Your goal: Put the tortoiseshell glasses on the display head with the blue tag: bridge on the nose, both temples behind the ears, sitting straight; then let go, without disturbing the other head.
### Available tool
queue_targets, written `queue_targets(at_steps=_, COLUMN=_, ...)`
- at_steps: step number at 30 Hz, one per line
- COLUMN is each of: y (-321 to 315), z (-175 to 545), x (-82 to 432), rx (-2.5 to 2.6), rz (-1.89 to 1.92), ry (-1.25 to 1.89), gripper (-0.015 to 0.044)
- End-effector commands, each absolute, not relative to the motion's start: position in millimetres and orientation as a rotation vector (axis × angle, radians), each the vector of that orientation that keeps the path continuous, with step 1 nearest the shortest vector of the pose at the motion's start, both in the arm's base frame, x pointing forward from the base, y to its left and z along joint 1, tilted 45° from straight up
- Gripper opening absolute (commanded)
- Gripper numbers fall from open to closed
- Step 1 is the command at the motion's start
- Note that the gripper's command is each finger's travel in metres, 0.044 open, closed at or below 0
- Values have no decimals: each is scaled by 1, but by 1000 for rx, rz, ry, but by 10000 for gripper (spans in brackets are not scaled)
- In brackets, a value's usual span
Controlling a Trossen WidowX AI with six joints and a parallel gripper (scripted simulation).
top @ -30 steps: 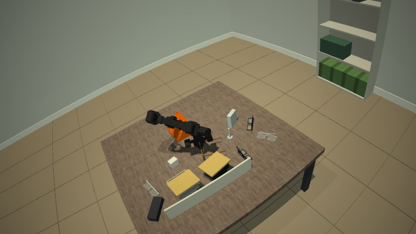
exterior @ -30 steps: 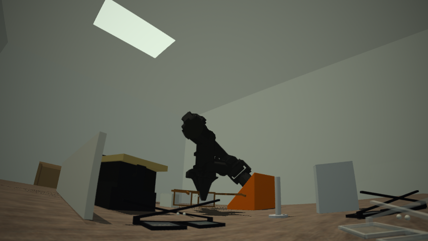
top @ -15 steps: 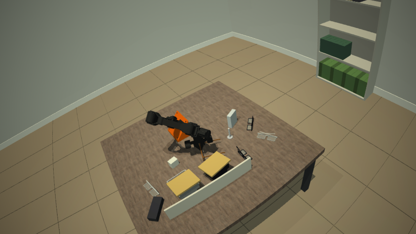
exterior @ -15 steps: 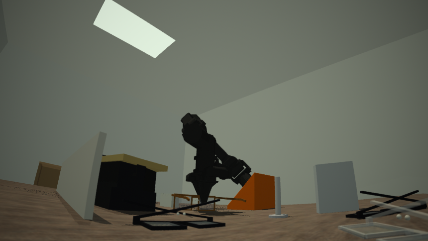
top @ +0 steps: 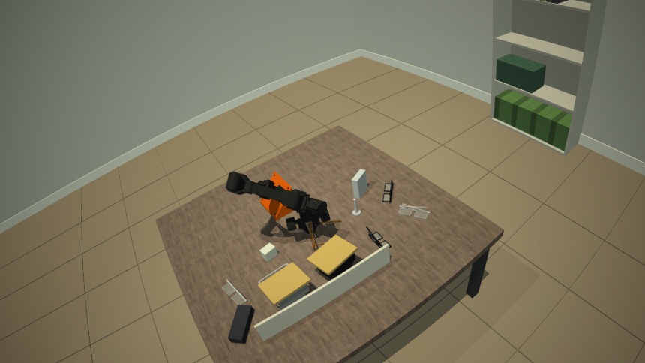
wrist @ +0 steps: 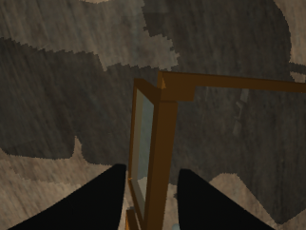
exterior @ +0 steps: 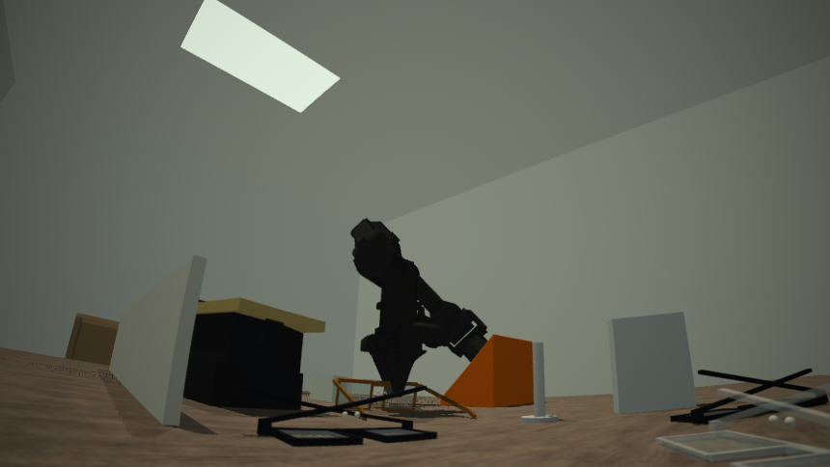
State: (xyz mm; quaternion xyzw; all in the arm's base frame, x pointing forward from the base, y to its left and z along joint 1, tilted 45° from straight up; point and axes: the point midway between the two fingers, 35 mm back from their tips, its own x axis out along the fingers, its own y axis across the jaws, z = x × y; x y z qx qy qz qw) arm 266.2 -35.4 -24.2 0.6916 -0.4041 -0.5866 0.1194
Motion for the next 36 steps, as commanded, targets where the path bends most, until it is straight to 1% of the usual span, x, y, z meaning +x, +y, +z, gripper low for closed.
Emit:
queue_targets(at_steps=1, y=-34, z=-24, x=267, rx=2020, rz=-1716, ry=-1183, gripper=107)
queue_targets(at_steps=18, y=-22, z=-25, x=269, rx=2010, rz=-1718, ry=-1180, gripper=107)
queue_targets(at_steps=24, y=4, z=14, x=266, rx=2010, rz=-1720, ry=-1179, gripper=107)
queue_targets(at_steps=29, y=5, z=17, x=265, rx=2010, rz=-1720, ry=-1179, gripper=107)
queue_targets(at_steps=32, y=3, z=10, x=266, rx=2009, rz=-1714, ry=-1168, gripper=186)
queue_targets(at_steps=33, y=3, z=10, x=266, rx=2009, rz=-1714, ry=-1168, gripper=200)
queue_targets(at_steps=36, y=3, z=10, x=266, rx=2009, rz=-1714, ry=-1168, gripper=200)
